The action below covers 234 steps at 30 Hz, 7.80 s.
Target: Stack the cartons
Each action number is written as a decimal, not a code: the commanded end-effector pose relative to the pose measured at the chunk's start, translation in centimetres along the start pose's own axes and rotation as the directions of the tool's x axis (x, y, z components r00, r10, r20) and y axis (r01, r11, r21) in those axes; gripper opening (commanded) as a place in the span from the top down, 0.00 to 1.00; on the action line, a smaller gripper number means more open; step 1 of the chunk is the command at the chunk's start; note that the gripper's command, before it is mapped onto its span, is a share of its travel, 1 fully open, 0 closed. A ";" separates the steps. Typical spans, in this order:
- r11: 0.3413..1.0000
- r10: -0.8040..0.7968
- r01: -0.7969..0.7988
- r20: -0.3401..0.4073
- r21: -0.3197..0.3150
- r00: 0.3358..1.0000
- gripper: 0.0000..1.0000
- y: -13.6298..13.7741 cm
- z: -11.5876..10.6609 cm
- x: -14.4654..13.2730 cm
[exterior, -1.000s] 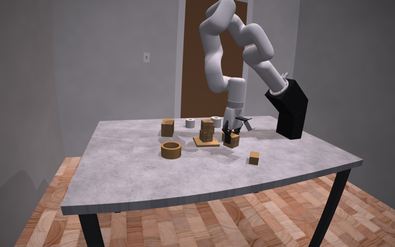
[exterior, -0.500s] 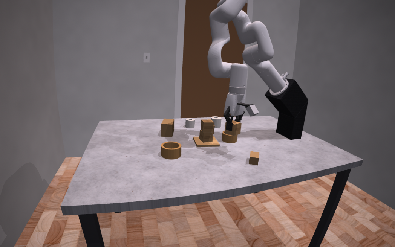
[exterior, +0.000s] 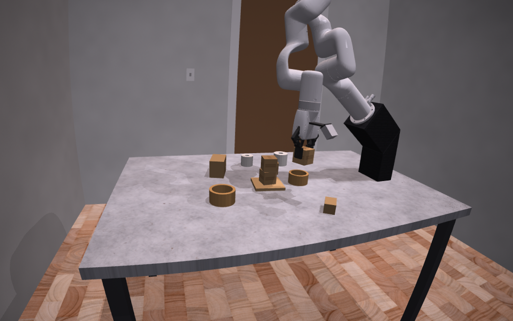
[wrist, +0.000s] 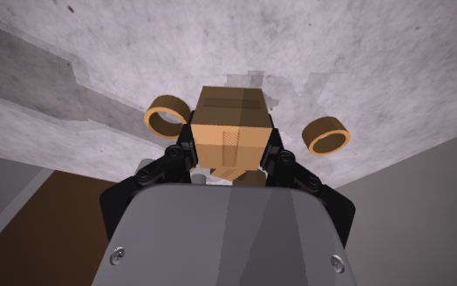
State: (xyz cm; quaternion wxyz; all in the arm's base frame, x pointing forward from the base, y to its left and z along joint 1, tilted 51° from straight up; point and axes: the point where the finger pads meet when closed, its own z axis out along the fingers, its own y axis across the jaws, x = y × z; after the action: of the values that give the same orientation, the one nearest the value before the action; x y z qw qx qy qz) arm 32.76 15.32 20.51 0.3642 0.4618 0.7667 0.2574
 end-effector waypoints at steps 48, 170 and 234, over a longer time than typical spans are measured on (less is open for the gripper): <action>0.484 -0.829 0.875 0.309 -0.017 0.465 1.00 2.7 -1.5 -4.2; 0.541 0.823 -0.839 -0.241 0.059 0.514 1.00 0.4 1.5 -16.2; 0.999 -0.005 0.005 0.003 0.036 1.000 0.00 0.7 -4.6 -16.3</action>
State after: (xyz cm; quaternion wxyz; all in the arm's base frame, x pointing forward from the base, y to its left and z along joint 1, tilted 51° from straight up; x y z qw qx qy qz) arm 35.53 0.55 28.29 0.3602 0.4565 0.7709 0.2601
